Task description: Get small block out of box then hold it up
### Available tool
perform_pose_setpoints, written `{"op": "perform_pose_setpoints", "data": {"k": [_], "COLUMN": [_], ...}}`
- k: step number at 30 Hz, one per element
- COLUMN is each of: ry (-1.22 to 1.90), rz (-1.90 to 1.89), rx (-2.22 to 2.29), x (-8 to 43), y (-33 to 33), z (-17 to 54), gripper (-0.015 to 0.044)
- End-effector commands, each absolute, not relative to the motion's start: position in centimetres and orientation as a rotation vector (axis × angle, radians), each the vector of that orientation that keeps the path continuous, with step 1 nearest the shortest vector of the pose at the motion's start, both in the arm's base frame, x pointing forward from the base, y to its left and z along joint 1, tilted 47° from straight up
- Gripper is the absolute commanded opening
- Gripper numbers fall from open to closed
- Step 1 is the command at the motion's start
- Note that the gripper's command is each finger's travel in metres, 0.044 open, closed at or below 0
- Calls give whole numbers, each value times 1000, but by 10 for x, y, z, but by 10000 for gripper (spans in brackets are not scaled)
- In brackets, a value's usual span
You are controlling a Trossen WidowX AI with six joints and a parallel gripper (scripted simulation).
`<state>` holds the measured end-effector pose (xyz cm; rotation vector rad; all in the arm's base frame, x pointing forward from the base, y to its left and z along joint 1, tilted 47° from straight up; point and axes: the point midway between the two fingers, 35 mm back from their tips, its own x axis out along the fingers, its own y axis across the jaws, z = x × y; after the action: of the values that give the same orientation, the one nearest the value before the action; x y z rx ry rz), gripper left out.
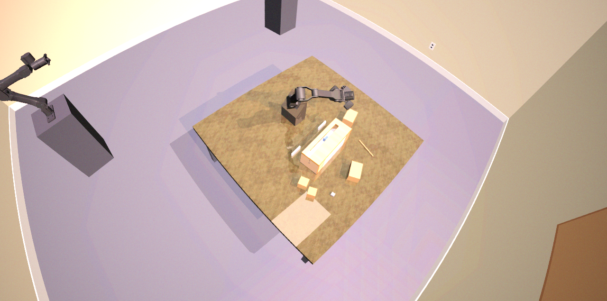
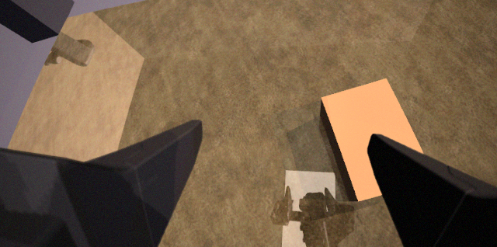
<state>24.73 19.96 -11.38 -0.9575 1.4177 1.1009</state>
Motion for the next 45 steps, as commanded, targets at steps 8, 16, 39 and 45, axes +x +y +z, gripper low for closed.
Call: {"op": "perform_pose_setpoints", "data": {"k": [8, 16, 39, 45], "ry": [1608, 1527, 888, 888], "rz": [51, -422, -1445, -1445], "rx": [-288, 46, 841, 841], "x": [292, 300, 277, 277], "y": [108, 61, -52, -52], "z": [-46, -13, 72, 72], "gripper": [400, 400, 400, 400]}}
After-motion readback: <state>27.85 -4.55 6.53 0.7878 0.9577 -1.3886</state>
